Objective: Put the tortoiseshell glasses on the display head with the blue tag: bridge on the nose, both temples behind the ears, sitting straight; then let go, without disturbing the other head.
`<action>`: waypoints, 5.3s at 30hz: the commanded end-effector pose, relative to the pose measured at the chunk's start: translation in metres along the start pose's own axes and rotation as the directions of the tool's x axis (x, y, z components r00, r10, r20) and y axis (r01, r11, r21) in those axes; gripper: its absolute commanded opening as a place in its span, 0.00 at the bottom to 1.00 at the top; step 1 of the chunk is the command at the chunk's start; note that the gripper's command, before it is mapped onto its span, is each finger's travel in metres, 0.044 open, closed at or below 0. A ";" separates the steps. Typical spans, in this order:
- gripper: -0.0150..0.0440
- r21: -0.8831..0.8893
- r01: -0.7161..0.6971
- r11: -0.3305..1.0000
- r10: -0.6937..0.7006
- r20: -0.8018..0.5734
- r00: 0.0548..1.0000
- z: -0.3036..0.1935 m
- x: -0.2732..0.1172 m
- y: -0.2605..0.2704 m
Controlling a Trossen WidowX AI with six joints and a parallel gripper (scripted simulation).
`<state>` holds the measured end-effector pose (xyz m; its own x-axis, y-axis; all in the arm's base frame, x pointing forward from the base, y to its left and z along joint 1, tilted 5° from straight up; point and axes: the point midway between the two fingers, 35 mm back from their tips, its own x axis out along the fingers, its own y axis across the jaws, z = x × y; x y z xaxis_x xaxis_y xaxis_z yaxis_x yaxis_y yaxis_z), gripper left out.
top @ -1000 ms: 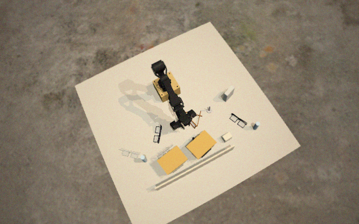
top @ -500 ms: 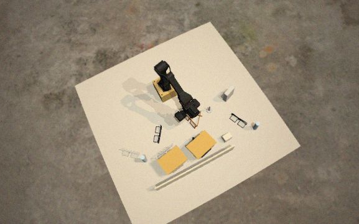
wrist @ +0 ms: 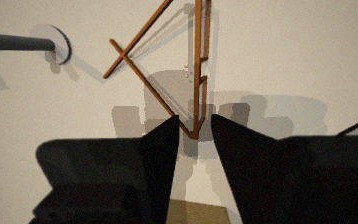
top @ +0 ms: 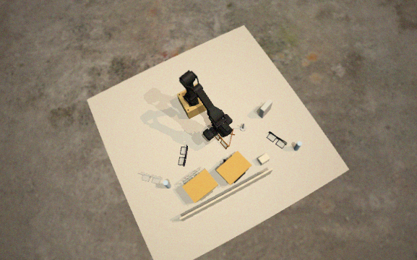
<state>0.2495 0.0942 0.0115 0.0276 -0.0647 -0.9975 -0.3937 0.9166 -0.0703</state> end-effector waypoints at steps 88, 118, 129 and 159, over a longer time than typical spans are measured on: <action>0.25 0.006 0.003 1.000 -0.003 -0.002 1.000 0.003 -0.010 -0.004; 0.25 0.006 -0.006 1.000 0.007 -0.002 1.000 0.010 -0.042 0.081; 0.25 0.006 -0.008 1.000 0.008 -0.002 1.000 0.008 -0.041 0.109; 0.25 0.006 -0.007 1.000 0.007 -0.003 1.000 -0.001 0.018 0.104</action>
<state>0.2095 0.1895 -0.0153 0.0186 -0.0642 -0.9978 -0.3828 0.9214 -0.0664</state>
